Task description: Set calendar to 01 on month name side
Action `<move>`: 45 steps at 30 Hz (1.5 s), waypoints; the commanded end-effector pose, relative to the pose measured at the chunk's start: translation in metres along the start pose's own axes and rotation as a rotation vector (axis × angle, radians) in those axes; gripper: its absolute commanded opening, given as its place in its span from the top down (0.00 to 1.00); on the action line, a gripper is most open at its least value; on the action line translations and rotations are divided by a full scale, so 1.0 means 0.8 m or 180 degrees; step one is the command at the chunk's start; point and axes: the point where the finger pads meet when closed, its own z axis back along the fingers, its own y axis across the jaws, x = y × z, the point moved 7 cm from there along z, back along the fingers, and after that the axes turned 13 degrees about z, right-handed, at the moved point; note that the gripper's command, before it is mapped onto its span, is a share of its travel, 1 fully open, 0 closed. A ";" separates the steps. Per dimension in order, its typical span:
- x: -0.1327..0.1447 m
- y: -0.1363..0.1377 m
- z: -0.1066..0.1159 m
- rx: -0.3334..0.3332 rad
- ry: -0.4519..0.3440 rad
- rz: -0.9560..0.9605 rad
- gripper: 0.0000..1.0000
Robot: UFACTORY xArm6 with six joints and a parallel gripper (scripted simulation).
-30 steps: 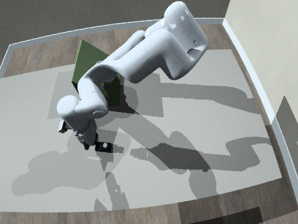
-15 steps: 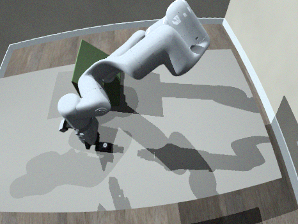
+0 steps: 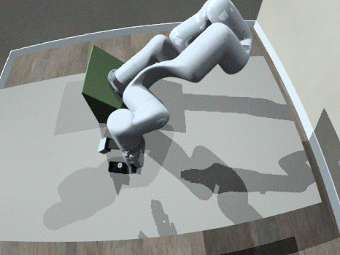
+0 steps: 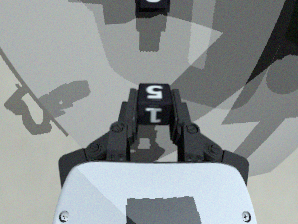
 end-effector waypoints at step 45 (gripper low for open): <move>0.001 -0.005 -0.117 -0.0007 0.0024 -0.0006 0.73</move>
